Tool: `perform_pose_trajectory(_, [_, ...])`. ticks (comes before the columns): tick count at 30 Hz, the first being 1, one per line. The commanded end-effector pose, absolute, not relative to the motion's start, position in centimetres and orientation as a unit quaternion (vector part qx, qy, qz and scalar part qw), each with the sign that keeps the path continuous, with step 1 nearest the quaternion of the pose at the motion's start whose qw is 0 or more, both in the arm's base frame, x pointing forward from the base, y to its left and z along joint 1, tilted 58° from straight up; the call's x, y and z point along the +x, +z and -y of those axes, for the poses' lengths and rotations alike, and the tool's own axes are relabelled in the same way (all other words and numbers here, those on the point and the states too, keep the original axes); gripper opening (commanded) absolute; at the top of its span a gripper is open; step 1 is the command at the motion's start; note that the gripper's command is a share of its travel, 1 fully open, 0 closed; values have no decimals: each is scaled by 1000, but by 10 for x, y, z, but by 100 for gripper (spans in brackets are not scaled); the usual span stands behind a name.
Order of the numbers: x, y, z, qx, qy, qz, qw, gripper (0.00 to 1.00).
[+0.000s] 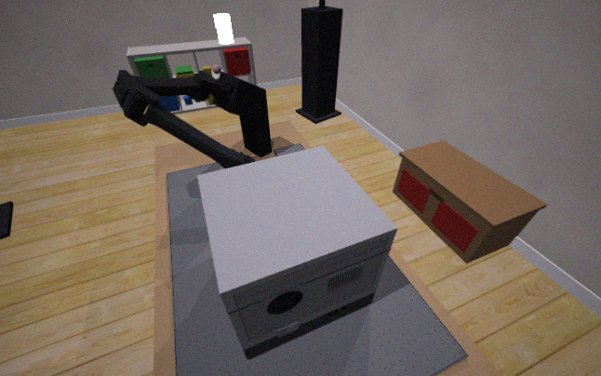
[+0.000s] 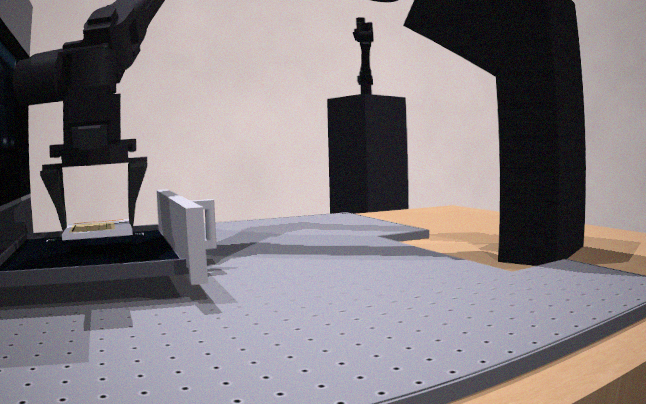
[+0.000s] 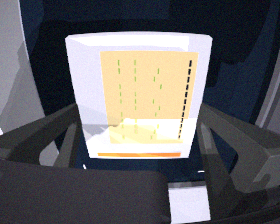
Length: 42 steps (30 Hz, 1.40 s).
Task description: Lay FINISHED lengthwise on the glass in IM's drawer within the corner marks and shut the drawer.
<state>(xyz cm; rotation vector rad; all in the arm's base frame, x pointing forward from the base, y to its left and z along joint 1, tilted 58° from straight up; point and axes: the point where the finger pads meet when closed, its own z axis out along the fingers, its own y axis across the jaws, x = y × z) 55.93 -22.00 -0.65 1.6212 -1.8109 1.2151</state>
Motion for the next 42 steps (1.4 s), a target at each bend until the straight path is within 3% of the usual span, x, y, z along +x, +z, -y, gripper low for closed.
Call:
perform_pose_trajectory(1, [568, -8, 219, 587, 441, 646, 207, 80])
perform_pose_trajectory(42, [570, -10, 226, 586, 443, 647, 206, 80])
